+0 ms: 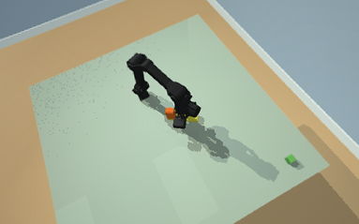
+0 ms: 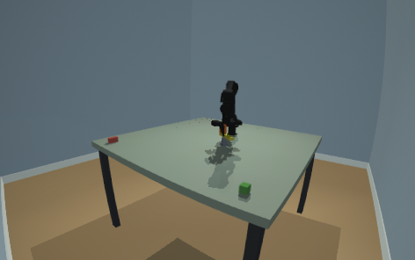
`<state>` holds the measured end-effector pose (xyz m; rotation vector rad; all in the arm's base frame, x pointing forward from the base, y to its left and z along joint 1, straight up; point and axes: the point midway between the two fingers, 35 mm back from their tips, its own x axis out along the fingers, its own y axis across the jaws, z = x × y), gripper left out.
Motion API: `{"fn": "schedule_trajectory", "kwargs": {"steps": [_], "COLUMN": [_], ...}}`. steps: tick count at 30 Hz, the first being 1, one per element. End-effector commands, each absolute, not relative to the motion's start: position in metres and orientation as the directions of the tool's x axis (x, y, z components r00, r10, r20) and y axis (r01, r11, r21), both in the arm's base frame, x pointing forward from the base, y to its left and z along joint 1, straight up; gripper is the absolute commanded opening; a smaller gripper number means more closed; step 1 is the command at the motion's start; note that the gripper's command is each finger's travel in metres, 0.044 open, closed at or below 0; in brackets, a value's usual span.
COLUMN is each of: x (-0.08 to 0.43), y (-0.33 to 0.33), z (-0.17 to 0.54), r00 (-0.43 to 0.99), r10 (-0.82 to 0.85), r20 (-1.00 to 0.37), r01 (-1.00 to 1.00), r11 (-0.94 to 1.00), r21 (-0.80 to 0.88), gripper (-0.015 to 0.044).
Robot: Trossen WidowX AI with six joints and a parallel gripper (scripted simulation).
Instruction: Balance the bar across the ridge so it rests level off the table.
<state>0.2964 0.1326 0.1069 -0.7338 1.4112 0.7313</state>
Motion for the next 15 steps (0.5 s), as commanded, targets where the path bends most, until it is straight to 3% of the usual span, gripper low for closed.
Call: {"fn": "schedule_trajectory", "kwargs": {"steps": [1, 15], "x": [0.2962, 0.2963], "y": [0.1325, 0.1327], "z": [0.1043, 0.103], "r00": [0.026, 0.026], "r10": [0.012, 0.012], "r20": [-1.0, -1.0], "r01": [-0.808, -0.808], "r11": [0.589, 0.589], "r21": [-0.014, -0.014], "gripper": [0.0, 0.0]}}
